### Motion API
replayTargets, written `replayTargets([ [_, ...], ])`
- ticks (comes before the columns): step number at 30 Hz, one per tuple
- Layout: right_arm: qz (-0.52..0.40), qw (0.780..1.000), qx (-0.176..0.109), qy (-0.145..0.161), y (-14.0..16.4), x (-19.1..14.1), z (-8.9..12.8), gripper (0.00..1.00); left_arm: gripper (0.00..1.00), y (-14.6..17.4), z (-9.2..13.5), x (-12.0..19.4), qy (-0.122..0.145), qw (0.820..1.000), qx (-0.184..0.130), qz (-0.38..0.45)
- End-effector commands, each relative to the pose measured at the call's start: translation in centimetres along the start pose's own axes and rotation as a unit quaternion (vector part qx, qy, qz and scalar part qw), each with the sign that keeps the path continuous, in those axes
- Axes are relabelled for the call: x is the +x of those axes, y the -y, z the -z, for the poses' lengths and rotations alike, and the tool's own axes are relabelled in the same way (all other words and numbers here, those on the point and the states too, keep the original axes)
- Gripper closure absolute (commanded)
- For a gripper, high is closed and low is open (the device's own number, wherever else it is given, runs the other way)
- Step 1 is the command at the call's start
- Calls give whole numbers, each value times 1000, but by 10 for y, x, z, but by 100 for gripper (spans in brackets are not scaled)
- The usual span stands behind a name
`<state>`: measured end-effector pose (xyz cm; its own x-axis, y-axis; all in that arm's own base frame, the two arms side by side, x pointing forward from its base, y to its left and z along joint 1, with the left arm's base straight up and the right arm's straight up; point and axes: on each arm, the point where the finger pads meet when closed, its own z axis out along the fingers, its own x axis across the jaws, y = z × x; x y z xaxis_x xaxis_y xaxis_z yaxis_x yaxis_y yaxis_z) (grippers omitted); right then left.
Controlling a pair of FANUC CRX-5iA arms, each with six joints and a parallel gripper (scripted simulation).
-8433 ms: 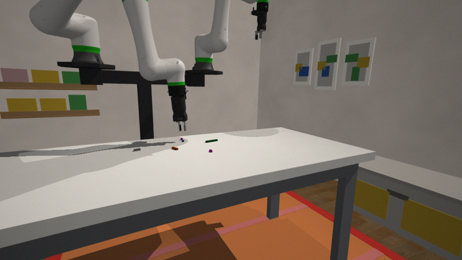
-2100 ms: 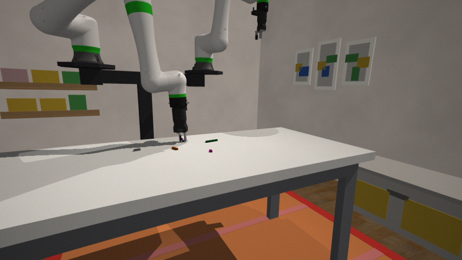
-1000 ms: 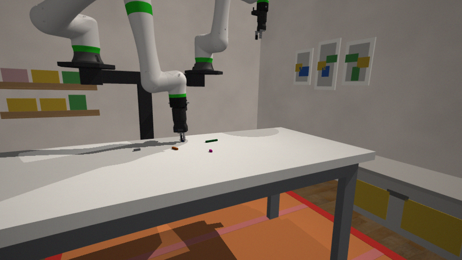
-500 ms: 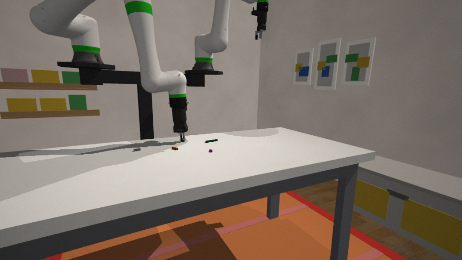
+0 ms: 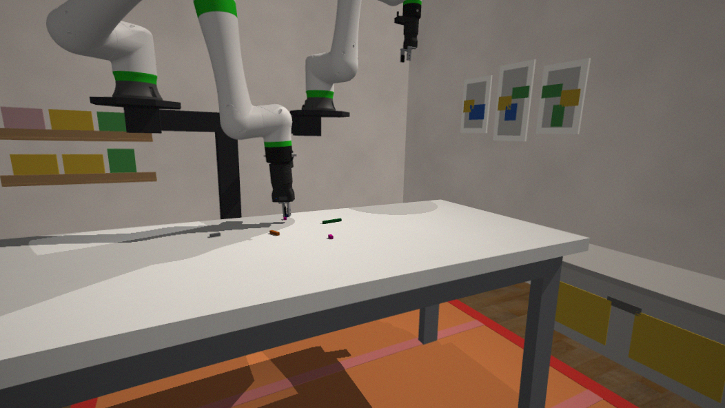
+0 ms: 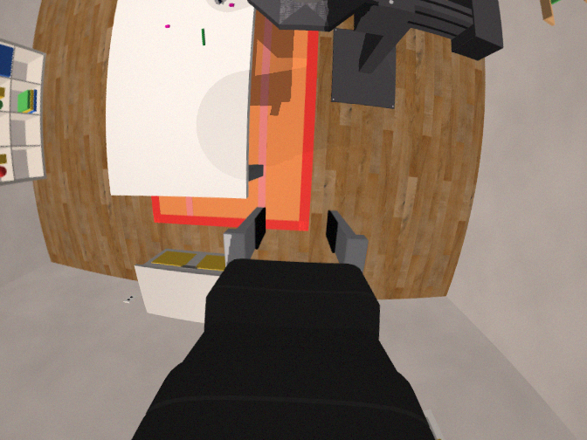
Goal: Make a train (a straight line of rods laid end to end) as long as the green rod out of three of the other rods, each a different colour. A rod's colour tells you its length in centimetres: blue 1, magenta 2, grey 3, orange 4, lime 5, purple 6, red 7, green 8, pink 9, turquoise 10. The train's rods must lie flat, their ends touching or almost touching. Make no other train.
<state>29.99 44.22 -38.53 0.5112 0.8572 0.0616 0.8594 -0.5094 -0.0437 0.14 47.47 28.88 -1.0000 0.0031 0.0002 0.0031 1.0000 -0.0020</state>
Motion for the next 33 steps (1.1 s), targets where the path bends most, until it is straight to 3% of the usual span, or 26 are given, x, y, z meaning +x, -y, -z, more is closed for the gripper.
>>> replayTargets([
  [1,-1,999,-22,30,1,2,21,76,0,0,1,0,0,1000,-1,0],
  [7,-1,999,-22,30,3,5,64,76,0,0,1,0,0,1000,-1,0],
  [11,-1,999,-22,30,3,6,78,76,0,0,1,0,0,1000,-1,0],
  [23,0,999,-22,30,3,6,79,76,0,0,1,0,0,1000,-1,0],
  [27,32,999,-21,31,-29,37,76,76,0,0,1,0,0,1000,-1,0],
  [33,50,998,-20,31,-50,53,74,76,0,0,1,0,0,1000,-1,0],
])
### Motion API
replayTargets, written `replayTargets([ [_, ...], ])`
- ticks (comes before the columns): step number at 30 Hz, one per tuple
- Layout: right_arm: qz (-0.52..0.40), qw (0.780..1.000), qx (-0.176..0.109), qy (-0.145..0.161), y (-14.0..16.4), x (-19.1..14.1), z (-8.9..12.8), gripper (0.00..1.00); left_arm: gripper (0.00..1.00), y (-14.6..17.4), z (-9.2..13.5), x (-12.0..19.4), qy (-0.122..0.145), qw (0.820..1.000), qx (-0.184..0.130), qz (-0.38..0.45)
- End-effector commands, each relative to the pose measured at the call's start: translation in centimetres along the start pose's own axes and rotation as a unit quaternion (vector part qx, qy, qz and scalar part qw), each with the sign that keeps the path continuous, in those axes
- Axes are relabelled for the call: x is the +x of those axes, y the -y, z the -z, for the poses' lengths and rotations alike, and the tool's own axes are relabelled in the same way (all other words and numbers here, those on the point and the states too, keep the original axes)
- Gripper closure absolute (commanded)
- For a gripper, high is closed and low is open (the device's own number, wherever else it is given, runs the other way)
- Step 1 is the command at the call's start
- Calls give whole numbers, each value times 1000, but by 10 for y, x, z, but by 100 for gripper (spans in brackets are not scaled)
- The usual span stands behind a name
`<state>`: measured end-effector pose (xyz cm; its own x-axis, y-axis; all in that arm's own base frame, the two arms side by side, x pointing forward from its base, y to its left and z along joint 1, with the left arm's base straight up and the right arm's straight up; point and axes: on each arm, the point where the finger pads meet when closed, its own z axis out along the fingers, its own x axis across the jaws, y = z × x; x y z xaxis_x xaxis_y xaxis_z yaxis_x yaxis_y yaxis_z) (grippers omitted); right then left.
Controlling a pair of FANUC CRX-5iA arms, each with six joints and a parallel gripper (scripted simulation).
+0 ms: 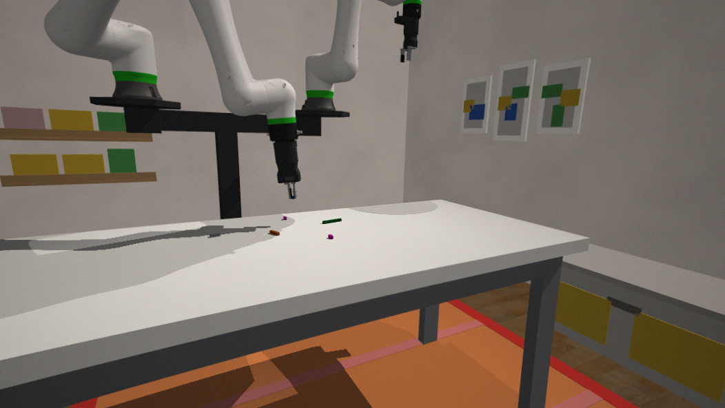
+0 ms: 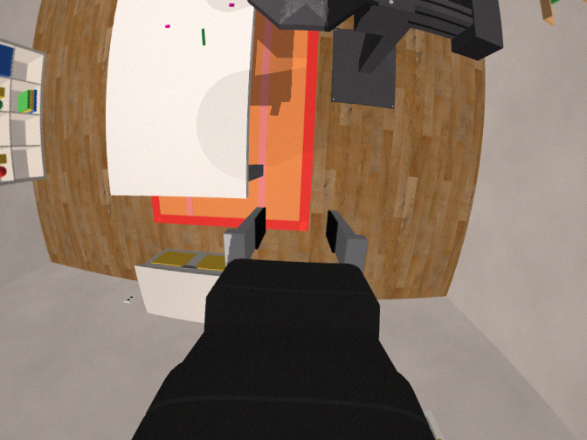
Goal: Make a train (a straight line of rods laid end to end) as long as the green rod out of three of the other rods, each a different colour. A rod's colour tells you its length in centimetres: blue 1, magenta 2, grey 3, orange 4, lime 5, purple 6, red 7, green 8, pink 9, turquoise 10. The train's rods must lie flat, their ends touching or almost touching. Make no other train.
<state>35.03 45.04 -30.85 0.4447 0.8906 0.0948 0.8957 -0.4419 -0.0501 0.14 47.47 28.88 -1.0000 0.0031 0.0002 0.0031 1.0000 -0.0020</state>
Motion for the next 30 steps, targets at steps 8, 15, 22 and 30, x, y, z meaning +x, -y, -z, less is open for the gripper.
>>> replayTargets([
  [8,61,997,-22,48,-78,46,-3,76,0,0,1,0,0,1000,-1,0],
  [15,95,994,-21,49,-128,61,0,76,0,0,1,0,0,1000,-1,0],
  [22,127,990,-19,49,-176,69,4,76,0,0,1,0,0,1000,-1,0],
  [30,151,987,-18,50,-213,71,8,76,0,0,1,0,0,1000,-1,0],
])
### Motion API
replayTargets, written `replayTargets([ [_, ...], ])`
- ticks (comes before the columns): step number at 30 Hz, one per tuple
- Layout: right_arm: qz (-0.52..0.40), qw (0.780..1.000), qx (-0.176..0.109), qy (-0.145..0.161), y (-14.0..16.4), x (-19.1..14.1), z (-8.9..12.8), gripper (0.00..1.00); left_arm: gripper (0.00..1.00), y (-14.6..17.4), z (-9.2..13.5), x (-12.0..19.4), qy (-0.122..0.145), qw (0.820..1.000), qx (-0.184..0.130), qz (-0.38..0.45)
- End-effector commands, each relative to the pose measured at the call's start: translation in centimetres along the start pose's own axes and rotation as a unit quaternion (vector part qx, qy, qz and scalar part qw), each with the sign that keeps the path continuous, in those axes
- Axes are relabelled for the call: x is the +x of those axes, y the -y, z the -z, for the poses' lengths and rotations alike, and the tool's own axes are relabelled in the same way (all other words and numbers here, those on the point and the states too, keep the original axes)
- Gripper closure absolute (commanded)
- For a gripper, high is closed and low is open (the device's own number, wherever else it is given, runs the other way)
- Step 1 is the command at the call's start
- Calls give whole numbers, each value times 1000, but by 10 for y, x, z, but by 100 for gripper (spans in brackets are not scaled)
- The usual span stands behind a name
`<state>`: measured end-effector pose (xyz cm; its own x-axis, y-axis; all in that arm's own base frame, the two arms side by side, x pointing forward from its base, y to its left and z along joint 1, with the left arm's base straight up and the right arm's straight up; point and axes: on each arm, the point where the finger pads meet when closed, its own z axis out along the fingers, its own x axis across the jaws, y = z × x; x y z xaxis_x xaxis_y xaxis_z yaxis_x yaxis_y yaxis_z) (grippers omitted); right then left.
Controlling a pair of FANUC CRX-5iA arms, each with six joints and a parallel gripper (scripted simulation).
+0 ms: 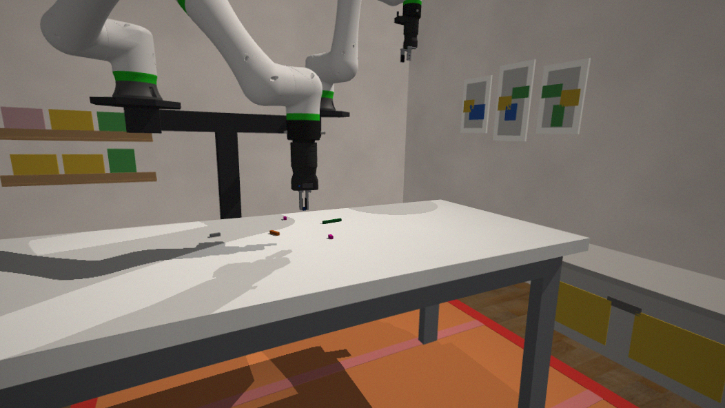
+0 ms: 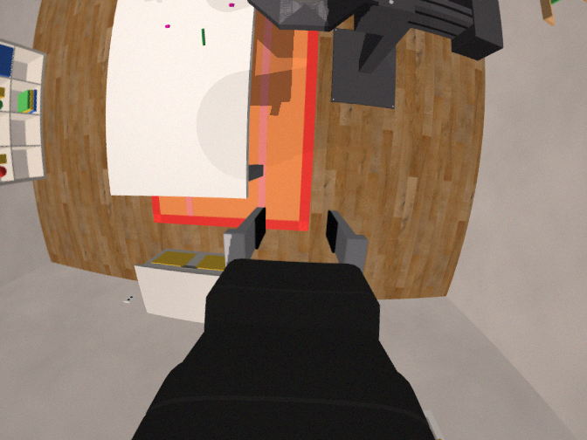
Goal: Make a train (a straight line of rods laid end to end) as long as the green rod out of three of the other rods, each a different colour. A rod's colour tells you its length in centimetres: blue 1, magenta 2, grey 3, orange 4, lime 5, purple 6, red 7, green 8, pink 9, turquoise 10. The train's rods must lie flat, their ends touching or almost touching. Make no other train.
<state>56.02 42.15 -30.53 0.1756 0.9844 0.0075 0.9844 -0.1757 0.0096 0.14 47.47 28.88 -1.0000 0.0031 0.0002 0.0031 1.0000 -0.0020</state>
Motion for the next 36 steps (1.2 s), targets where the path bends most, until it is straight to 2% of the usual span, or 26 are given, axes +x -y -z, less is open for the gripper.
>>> replayTargets([
  [1,9,1000,4,3,-13,0,1,76,0,0,1,0,0,1000,-1,0],
  [13,9,1000,4,3,-13,0,0,76,0,0,1,0,0,1000,-1,0],
  [21,9,1000,4,3,-13,0,-9,76,0,0,1,0,0,1000,-1,0],
  [36,9,1000,4,3,-13,0,-70,76,0,0,1,0,0,1000,-1,0],
])
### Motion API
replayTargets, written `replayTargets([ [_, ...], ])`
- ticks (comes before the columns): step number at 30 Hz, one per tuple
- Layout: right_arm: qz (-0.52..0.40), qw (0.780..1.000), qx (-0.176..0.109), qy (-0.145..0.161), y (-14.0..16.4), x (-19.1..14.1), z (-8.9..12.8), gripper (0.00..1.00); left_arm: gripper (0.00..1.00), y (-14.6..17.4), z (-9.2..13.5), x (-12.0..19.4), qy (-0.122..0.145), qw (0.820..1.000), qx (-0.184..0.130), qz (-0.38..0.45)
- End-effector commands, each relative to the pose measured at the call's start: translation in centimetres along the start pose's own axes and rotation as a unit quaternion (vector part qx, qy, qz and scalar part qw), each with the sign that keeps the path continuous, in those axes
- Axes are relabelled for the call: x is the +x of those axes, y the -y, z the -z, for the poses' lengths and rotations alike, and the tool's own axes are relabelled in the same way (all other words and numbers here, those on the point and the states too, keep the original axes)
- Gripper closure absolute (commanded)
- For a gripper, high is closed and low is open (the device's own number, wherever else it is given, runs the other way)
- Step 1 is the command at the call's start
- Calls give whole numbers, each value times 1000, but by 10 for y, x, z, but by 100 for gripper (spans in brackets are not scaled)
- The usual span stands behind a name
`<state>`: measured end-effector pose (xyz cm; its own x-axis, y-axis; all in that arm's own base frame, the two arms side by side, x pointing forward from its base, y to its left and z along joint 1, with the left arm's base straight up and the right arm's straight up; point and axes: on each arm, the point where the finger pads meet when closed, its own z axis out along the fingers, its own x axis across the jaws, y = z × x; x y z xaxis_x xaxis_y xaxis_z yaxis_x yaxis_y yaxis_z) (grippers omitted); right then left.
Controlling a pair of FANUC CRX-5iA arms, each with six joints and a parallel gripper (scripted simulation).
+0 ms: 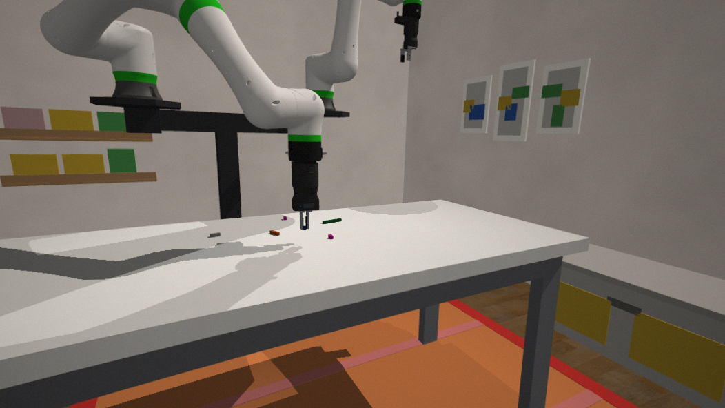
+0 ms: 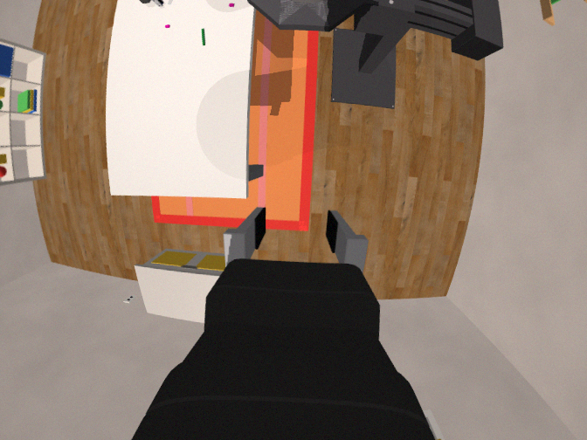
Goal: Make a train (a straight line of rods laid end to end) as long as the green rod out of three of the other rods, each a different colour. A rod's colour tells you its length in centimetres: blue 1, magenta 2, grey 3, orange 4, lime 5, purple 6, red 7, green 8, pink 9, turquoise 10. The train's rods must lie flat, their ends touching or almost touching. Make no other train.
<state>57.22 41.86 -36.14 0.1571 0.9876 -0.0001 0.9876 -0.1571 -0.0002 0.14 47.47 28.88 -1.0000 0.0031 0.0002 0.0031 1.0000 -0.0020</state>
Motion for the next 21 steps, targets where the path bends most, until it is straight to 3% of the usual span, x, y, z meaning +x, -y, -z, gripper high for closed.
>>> replayTargets([
  [1,0,1000,-1,-1,-2,2,-14,76,0,0,1,0,0,1000,-1,0],
  [9,0,1000,-1,-1,-2,2,-30,76,0,0,1,0,0,1000,-1,0],
  [21,0,1000,-1,-1,-2,2,-31,76,0,0,1,0,0,1000,-1,0],
])
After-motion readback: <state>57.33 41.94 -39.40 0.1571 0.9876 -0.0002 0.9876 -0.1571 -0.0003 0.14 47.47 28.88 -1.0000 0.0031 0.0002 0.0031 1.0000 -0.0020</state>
